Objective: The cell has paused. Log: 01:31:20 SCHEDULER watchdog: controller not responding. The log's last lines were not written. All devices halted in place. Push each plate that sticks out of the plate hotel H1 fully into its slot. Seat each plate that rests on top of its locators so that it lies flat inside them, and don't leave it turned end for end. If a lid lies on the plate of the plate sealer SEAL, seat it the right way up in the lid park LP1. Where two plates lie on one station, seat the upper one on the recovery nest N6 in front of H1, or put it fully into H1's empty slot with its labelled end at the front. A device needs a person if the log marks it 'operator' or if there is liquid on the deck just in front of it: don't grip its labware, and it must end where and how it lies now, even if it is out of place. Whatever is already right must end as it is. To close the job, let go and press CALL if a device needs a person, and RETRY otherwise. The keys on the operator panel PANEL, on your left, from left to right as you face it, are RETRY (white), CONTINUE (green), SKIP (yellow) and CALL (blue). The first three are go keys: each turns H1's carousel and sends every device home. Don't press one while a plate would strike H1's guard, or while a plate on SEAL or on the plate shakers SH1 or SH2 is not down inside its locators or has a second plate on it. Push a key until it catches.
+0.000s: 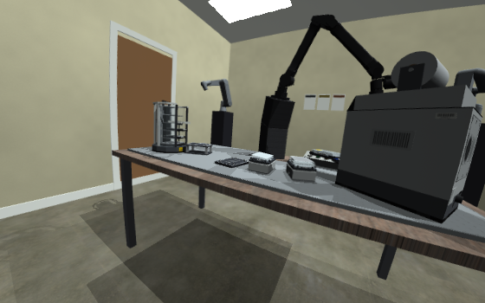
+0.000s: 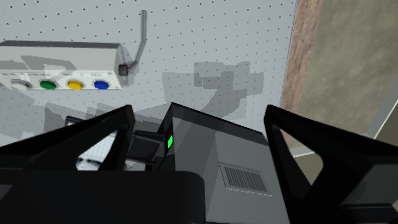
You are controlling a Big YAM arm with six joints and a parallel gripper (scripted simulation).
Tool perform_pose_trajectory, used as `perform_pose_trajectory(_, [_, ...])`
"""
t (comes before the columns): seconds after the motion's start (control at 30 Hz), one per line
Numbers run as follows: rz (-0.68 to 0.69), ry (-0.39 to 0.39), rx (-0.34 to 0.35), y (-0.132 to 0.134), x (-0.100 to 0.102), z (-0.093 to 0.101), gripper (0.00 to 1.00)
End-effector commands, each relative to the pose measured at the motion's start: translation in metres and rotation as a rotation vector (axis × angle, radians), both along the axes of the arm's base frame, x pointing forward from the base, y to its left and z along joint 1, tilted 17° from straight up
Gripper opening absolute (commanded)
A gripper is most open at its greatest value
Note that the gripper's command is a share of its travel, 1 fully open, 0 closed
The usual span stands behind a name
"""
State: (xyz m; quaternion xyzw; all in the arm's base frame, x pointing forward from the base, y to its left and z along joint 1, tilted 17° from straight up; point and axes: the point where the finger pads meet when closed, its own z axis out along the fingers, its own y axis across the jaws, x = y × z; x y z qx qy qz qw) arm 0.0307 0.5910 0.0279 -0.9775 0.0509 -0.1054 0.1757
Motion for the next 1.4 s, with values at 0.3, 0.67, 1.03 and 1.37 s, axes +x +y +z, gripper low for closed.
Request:
perform_pose_trajectory(0.3, [0.004,0.003,0.026,-0.019,-0.008,0.005,1.00])
perform_pose_trajectory(0.67, [0.003,0.003,0.026,-0.037,-0.008,0.000,1.00])
perform_pose_trajectory(1.03, [0.003,0.003,0.025,-0.059,-0.009,-0.005,1.00])
perform_pose_trajectory(1.37, [0.002,0.002,0.024,-0.074,-0.008,-0.009,1.00])
